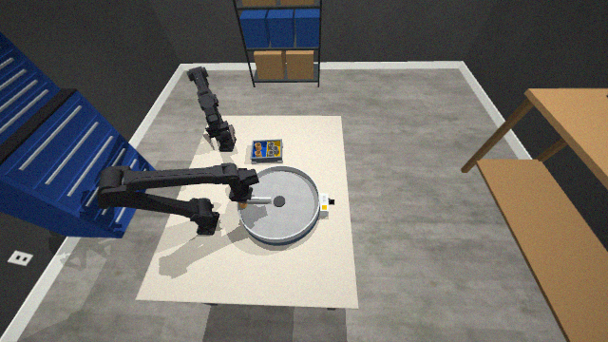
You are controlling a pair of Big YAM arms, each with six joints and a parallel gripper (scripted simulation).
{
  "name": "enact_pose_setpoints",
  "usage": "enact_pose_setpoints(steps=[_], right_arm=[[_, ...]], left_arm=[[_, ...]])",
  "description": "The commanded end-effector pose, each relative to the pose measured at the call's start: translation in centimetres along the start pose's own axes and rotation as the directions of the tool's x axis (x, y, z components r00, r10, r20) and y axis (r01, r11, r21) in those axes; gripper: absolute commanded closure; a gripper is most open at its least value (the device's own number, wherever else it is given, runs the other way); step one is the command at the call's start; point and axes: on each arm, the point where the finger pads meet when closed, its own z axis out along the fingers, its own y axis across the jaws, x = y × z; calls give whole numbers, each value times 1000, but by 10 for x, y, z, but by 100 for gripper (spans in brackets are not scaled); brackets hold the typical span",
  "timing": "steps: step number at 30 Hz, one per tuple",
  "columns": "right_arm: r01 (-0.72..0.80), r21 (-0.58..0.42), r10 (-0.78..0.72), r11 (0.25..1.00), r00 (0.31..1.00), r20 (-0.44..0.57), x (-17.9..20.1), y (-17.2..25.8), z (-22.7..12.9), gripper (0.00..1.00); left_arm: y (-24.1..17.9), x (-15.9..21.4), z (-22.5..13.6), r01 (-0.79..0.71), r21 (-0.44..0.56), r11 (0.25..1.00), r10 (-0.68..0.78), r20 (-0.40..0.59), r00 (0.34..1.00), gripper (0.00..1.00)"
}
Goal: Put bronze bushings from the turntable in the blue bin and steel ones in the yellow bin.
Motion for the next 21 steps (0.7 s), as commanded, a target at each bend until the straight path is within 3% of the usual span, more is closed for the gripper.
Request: enact_pose_setpoints(steps=[1,7,14,18,21], right_arm=[[14,45,-15,999,1000,22,-7,-14,-52,100],[13,47,-14,999,1000,23,-6,-12,-101,100],[13,40,-14,999,1000,20,-7,-13,-104,100],[13,46,-14,999,1000,23,-7,-15,-104,100],[4,36,-5,999,1000,19,-10,-15,-102,100]], left_arm=[[0,-15,-7,-3,2,1000,3,32,999,0],[0,-15,-7,-3,2,1000,3,32,999,0],[6,-31,-19,11,-18,1000,-10,51,999,0],[29,-36,-39,65,-98,993,-64,11,998,0],[59,-43,-74,125,-219,968,-134,-26,991,0]])
